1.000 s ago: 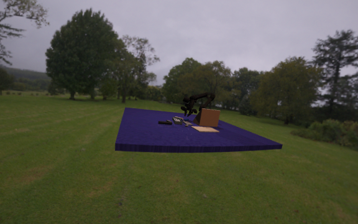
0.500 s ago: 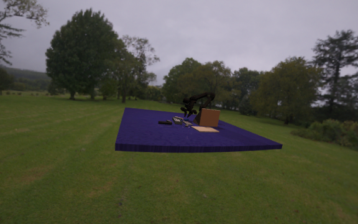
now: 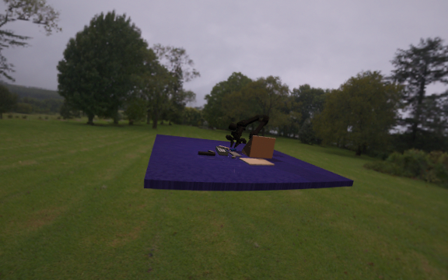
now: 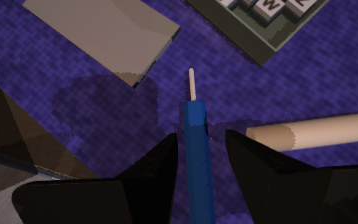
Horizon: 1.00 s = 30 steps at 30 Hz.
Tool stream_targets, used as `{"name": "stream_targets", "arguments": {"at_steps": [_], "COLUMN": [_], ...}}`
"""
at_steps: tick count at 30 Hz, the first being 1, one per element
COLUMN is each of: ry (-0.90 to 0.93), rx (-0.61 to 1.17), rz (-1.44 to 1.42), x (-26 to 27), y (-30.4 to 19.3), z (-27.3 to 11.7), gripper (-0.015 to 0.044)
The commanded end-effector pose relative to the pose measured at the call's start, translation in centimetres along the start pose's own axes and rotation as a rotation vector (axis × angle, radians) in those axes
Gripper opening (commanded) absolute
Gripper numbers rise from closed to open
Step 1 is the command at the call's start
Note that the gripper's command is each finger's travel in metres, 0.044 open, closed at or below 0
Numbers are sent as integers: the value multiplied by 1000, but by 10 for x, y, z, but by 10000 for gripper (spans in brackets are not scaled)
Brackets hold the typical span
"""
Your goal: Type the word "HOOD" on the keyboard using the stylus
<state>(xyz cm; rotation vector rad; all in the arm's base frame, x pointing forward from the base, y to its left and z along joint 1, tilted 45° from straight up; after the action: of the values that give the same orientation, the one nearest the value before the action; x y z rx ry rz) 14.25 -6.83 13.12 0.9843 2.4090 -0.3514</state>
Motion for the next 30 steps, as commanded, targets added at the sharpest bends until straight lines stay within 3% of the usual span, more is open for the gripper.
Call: {"name": "stream_targets", "arguments": {"at_steps": [1,30], "ry": [6,5], "rx": [-1,0], "rz": [-3,-3], "x": [1,2], "y": [-2,-11], "z": [4,19], "gripper": [150,150]}}
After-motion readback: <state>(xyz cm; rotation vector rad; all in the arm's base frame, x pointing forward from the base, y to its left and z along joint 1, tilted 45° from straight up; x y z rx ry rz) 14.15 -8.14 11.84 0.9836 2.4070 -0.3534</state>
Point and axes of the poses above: the point midway between the two fingers, 35 mm back from their tips, its own z axis out along the fingers, its own x axis across the jaws, y = z × x, the point moved 8 cm from there along -z, back along the fingers
